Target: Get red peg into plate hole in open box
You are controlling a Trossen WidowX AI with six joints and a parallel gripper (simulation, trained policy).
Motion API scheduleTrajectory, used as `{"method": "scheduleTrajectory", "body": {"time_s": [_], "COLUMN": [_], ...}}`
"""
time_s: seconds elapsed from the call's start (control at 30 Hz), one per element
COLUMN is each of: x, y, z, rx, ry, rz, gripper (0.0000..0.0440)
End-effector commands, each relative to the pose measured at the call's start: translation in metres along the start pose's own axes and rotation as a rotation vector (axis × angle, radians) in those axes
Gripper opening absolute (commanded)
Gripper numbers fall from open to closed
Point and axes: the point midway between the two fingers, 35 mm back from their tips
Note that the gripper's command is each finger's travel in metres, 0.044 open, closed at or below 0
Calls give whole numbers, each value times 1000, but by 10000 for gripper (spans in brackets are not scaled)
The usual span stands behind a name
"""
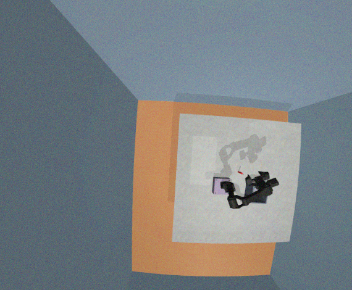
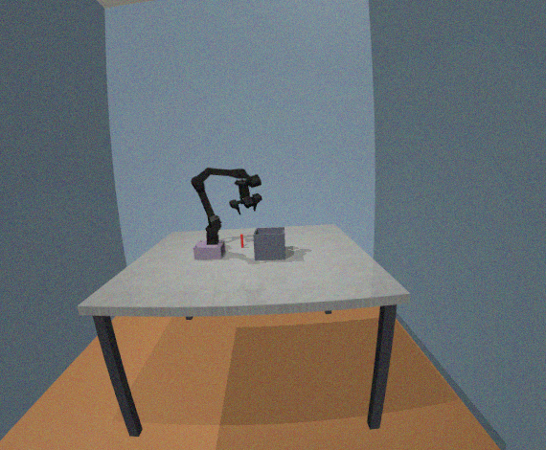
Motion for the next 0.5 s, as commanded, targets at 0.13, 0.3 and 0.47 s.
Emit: {"method": "scheduleTrajectory", "body": {"time_s": [0.13, 0.3, 0.47], "x": [1, 4, 9], "y": [24, 39, 54], "z": [-19, -31, -41], "rx": [-131, -202, -257], "ry": [48, 58, 55], "rz": [-45, -84, -121], "gripper": [440, 440, 440]}}
Point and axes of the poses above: the point midway between the two fingers, 35 mm back from their tips, its own y axis out along the fingers, its own z axis across the jaws, x = y × z, and after that the axes turned 3 degrees about y, right-handed
